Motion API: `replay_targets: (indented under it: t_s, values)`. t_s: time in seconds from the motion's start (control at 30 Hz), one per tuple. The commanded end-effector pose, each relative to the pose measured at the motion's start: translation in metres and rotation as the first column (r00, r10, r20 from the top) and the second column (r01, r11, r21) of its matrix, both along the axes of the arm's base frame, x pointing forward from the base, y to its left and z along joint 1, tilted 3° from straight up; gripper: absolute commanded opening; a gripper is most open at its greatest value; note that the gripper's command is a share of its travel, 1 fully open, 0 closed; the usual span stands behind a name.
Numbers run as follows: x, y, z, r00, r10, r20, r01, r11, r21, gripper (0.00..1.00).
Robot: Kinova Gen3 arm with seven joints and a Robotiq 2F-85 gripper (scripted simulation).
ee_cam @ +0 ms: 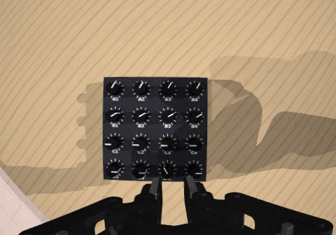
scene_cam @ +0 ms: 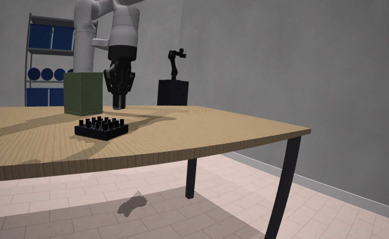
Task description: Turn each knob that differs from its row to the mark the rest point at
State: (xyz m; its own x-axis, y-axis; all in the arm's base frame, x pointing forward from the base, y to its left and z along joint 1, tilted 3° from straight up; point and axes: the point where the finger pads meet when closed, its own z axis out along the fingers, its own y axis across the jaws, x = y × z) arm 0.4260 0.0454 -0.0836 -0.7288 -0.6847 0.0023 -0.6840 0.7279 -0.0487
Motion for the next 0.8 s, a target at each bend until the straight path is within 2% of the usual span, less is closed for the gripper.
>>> replay_targets:
  t_s: [0.0, 0.77]
  values:
    - [0.003, -0.004, -0.006, 1.000, 0.008, 0.004, -0.008, 1.000, -0.008, 0.19]
    - [0.003, -0.004, -0.023, 1.000, 0.004, 0.004, -0.004, 1.000, -0.008, 0.19]
